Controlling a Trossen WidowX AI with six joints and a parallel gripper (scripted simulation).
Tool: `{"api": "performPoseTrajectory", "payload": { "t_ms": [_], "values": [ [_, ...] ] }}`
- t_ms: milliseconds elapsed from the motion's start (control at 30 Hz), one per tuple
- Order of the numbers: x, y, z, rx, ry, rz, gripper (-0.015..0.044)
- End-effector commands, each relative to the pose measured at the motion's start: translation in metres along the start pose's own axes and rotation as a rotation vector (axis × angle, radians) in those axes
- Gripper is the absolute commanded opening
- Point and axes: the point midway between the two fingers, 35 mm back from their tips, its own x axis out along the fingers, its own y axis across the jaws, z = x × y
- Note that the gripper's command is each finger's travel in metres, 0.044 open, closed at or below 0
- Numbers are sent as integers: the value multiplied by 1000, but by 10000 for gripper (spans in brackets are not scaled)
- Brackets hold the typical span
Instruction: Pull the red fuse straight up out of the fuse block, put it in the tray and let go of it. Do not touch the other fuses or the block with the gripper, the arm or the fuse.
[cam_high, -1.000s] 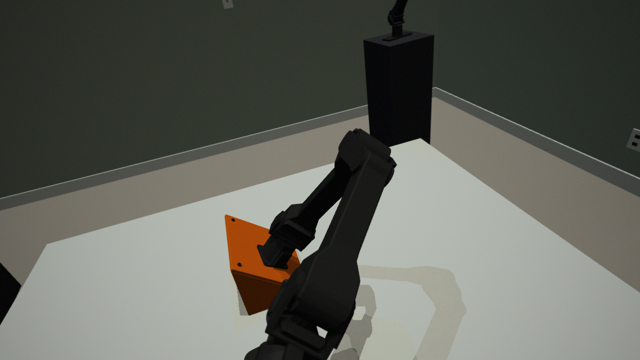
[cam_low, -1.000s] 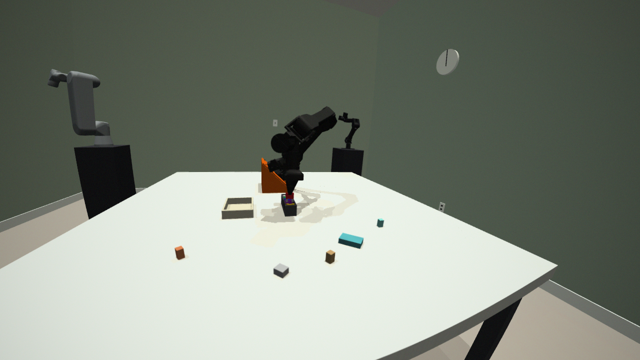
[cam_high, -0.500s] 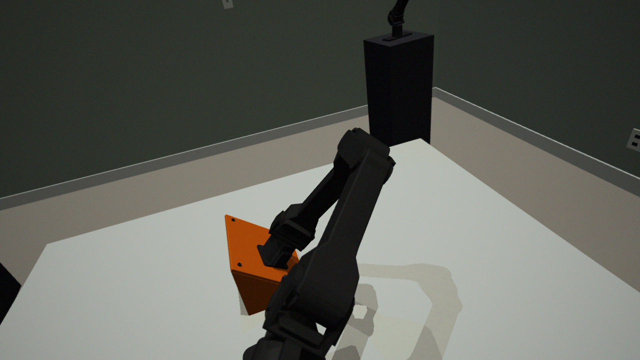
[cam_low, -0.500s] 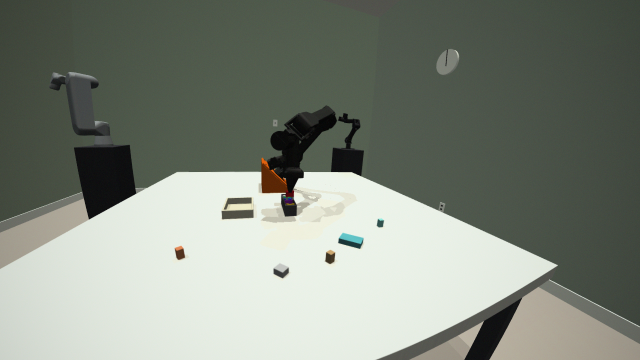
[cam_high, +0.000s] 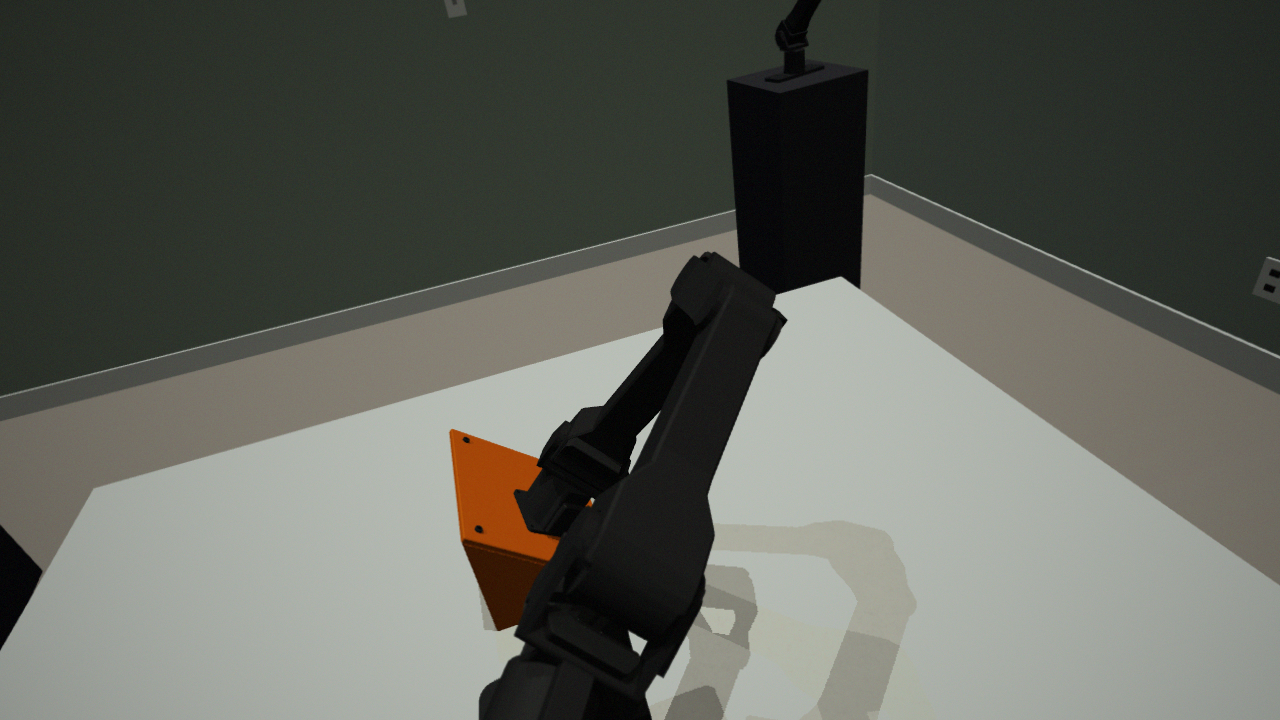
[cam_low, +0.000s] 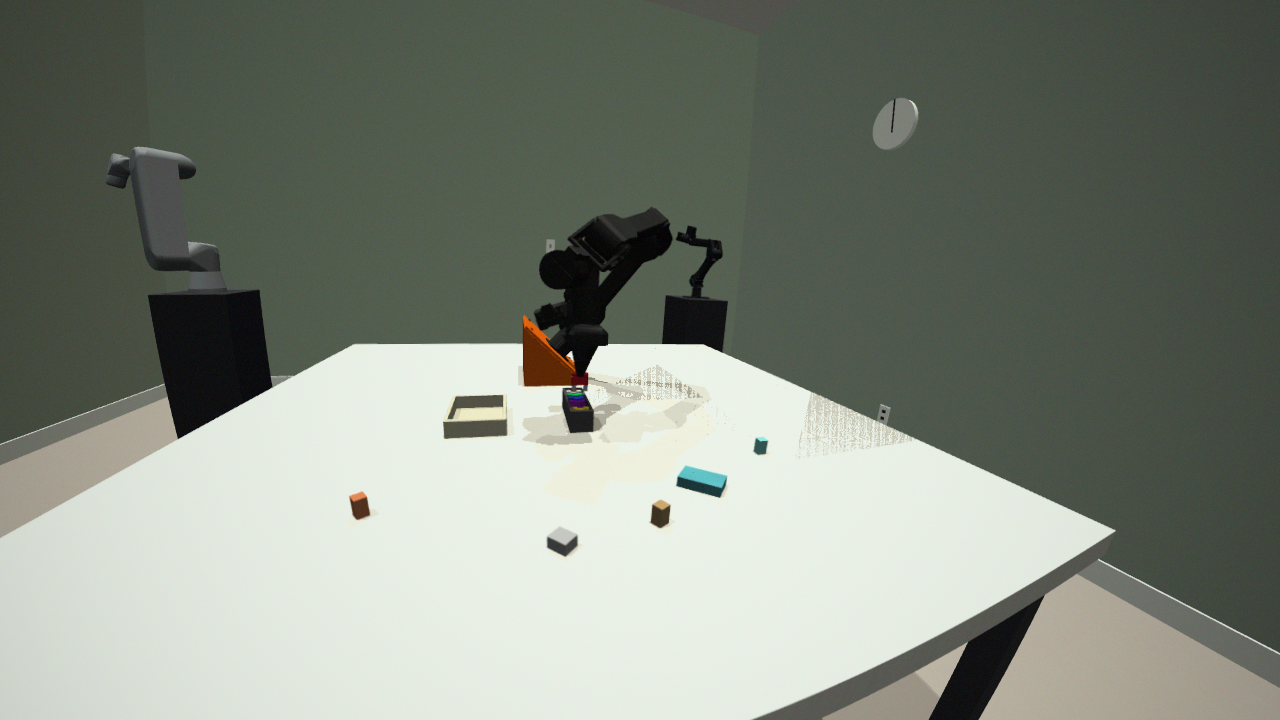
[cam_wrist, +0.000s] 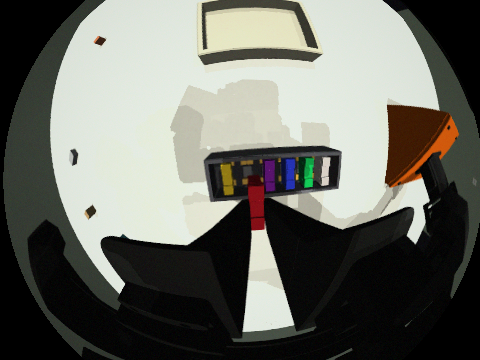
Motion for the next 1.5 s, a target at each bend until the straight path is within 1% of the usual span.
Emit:
{"api": "performPoseTrajectory", "payload": {
  "t_ms": [0, 433, 900, 1200, 1467],
  "values": [
    [-3, 2, 1, -13, -10, 6, 0],
    [-10, 3, 84, -10, -26, 9, 0],
    [-7, -21, 176, -13, -20, 7, 0],
    [-6, -22, 180, -14, -19, 7, 0],
    [7, -22, 181, -14, -19, 7, 0]
  ]
}}
